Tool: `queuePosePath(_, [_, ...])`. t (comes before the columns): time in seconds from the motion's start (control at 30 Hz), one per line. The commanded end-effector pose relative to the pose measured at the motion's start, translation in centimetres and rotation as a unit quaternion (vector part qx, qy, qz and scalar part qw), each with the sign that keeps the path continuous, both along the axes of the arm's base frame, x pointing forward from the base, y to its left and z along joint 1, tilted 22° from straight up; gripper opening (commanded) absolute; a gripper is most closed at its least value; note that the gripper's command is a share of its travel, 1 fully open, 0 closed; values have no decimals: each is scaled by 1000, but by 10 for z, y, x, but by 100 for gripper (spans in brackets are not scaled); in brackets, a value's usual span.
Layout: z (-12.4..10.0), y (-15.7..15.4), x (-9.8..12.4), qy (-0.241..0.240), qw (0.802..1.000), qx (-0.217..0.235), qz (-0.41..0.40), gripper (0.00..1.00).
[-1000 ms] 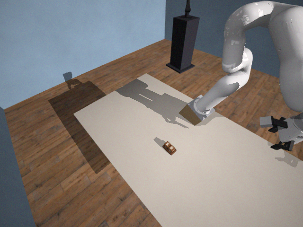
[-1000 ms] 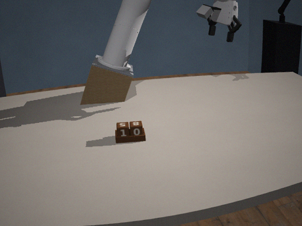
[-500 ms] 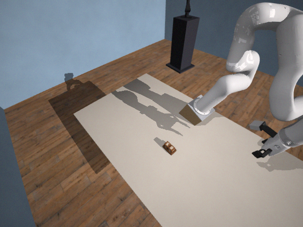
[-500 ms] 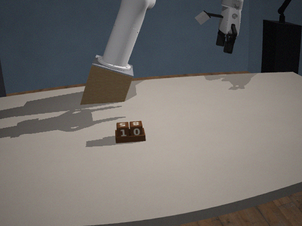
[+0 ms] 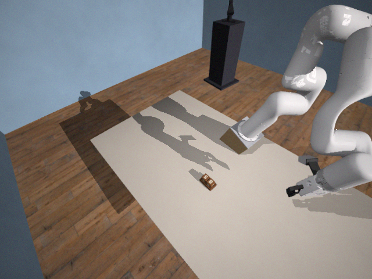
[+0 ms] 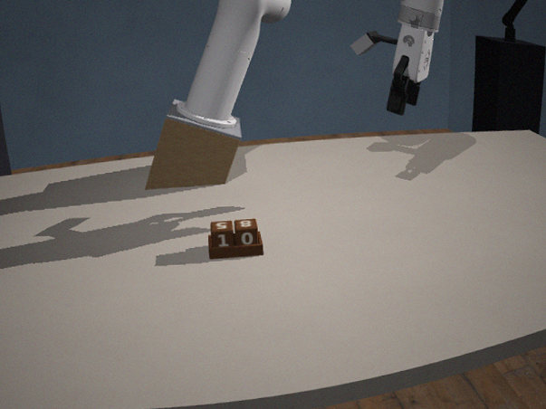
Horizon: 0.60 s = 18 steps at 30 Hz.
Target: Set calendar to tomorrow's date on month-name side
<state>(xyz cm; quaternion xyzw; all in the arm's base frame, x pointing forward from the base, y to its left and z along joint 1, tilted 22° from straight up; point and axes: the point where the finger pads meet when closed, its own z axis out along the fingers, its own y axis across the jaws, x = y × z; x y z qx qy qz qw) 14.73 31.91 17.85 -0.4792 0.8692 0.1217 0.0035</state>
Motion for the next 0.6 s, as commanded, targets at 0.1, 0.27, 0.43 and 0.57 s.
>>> queuePosePath(0.1, [-15,-17,39,36,989,-10,-144,100])
queuePosePath(0.27, [-26,-33,65,62,967,-17,-246,100])
queuePosePath(0.43, [-35,-48,84,82,942,-21,-325,100])
queuePosePath(0.57, [-43,-62,100,100,914,-25,-392,100])
